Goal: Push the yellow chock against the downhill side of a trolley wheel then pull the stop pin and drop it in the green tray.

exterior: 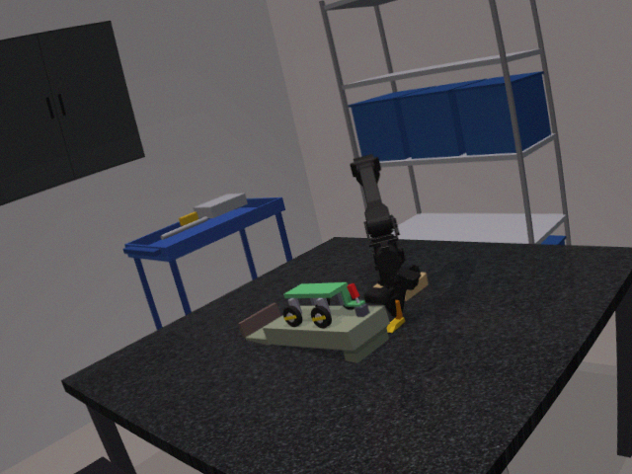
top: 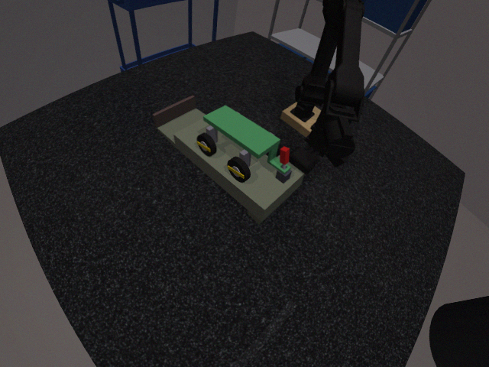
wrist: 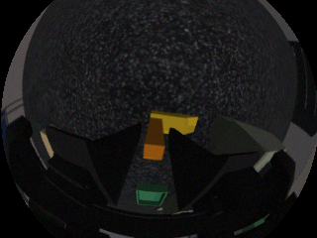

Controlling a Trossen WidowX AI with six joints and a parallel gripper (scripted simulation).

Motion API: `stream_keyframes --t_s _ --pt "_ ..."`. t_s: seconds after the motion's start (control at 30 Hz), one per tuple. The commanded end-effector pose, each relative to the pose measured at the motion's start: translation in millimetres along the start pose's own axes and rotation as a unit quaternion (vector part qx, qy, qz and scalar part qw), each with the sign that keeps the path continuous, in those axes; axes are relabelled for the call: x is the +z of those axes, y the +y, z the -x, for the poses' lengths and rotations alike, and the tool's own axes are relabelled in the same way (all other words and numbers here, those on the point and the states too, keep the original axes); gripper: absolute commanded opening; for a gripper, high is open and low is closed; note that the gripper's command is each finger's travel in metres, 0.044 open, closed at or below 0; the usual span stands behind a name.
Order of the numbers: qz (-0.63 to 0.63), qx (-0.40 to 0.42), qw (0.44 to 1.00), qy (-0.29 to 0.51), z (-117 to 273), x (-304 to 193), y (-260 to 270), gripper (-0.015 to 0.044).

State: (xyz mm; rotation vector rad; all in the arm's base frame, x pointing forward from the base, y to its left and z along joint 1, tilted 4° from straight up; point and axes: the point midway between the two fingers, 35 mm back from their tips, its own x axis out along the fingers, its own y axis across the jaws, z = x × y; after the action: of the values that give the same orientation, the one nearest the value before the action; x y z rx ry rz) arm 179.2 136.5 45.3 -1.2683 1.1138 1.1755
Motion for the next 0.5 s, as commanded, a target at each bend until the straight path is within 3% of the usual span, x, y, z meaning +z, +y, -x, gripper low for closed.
stream_keyframes --t_s 0.0,0.27,0.47 --pt "0.0 0.0 1.0 0.0 0 0 0 0.0059" --pt "0.0 0.0 1.0 0.0 2 0 0 0.0" --pt "0.002 0.001 1.0 -0.003 25 -1 1 0.0"
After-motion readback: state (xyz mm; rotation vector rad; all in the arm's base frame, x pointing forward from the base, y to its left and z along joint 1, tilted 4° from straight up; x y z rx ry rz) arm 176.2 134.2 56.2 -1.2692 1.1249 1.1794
